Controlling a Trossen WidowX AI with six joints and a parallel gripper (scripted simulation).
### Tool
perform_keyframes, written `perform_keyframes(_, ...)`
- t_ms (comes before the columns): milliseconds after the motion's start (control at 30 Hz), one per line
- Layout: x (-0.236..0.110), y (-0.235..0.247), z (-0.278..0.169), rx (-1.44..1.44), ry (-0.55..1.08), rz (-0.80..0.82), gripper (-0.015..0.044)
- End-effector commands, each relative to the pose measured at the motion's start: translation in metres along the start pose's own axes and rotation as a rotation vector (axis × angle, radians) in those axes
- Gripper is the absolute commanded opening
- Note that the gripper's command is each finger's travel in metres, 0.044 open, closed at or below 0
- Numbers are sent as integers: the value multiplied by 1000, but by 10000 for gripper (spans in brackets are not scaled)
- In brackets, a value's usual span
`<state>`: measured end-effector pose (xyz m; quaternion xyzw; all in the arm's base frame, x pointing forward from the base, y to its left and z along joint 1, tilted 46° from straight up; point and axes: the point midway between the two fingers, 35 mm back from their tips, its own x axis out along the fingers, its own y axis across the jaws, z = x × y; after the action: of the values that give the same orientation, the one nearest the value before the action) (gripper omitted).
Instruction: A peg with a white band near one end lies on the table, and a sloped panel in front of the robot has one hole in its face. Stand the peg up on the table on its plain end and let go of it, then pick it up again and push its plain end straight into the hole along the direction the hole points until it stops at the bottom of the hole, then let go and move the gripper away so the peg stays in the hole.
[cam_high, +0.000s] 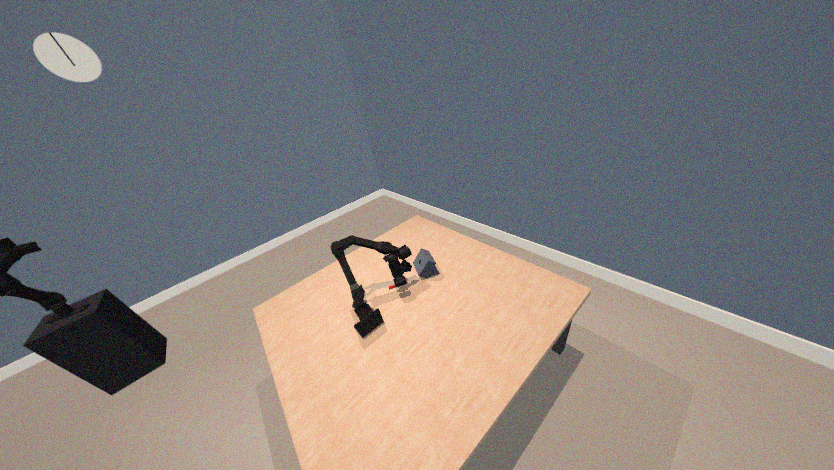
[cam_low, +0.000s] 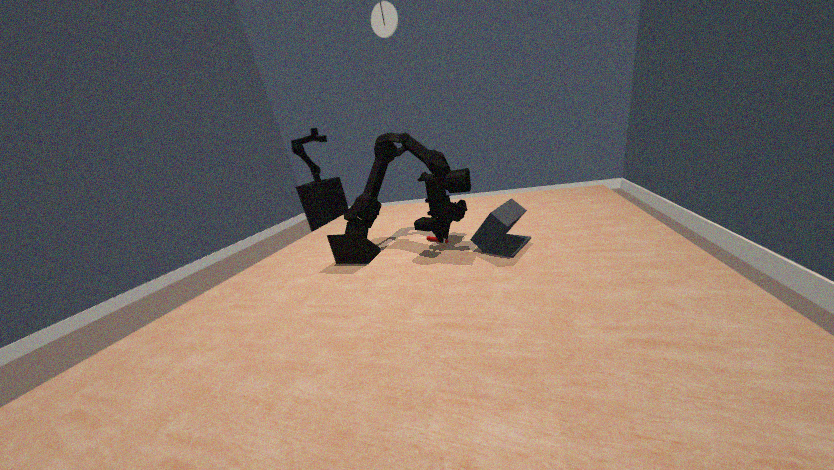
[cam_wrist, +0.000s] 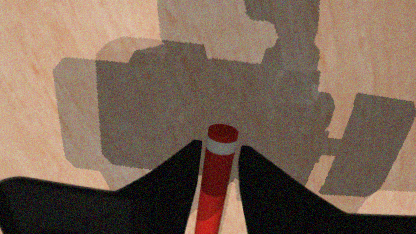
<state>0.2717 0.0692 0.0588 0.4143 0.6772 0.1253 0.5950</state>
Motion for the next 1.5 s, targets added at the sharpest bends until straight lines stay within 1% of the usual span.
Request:
perform_keyframes(0,0,0,0,2,0,3,70)
perform_keyframes(100,0,0,0,2,0,3,50)
perform_keyframes(300,0,0,0,1,-7,2,50)
perform_keyframes(1467,-19,0,-14,3,-311,0,50)
